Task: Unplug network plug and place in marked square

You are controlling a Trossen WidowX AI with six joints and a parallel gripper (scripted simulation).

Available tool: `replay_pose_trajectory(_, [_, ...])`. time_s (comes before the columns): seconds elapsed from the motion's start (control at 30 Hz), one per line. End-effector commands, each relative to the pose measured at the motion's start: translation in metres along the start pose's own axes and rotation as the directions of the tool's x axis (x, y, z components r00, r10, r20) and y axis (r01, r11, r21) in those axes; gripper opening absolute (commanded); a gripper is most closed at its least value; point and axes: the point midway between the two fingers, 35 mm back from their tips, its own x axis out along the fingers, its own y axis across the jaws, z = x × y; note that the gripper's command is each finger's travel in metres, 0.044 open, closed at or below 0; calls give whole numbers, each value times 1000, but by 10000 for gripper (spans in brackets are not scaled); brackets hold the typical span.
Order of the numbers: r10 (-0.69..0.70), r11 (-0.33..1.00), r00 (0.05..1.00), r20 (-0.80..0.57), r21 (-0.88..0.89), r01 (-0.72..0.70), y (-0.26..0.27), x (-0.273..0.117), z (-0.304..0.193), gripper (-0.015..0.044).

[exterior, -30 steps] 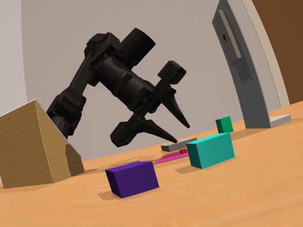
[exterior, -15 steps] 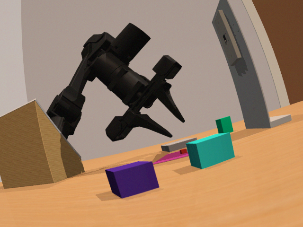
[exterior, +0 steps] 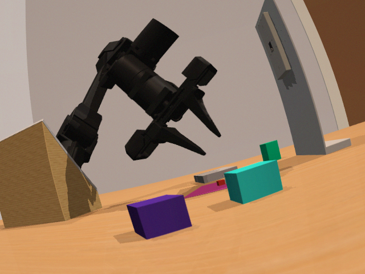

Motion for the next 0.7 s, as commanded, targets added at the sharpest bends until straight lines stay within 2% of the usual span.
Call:
replay_pose_trajectory(0.0, [-10, 1000, 1000, 2, -14, 10, -7, -6, 1, 156])
replay_pose_trajectory(0.67, [-10, 1000, 1000, 1, -14, 10, -20, -26, 1, 156])
